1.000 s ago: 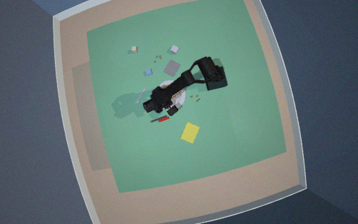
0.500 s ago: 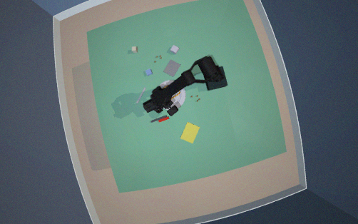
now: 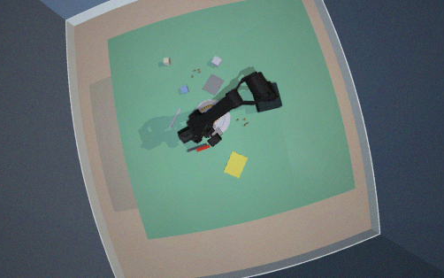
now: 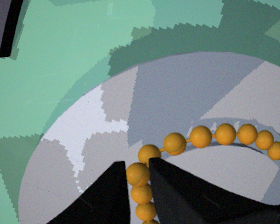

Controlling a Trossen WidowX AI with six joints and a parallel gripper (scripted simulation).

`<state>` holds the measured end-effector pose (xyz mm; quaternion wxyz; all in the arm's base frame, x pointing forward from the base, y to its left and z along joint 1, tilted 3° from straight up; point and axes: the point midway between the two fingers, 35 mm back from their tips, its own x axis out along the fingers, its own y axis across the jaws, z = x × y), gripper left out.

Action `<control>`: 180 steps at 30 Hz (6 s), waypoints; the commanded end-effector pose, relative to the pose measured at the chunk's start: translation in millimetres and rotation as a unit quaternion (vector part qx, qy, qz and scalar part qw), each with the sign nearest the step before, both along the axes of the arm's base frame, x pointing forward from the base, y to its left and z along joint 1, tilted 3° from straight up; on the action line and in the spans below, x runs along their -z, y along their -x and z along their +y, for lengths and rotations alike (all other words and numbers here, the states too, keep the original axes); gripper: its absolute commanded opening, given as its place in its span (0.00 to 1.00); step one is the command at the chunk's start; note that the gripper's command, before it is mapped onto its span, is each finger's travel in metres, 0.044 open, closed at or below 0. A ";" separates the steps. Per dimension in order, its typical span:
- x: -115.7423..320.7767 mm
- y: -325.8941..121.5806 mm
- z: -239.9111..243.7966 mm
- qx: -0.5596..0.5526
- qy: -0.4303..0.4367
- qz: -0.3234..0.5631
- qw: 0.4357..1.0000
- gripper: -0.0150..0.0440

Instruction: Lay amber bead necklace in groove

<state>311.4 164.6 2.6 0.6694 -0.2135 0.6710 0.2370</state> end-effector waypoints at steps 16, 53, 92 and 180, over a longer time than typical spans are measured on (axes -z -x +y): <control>4.1 -0.6 1.0 0.000 -0.001 -0.001 1.000 0.70; -24.2 45.1 -47.1 -0.096 -0.001 0.001 0.995 0.56; 8.8 79.7 -73.4 -0.160 -0.001 0.001 0.987 0.46; 8.9 89.4 -72.0 -0.160 -0.001 0.001 0.987 0.25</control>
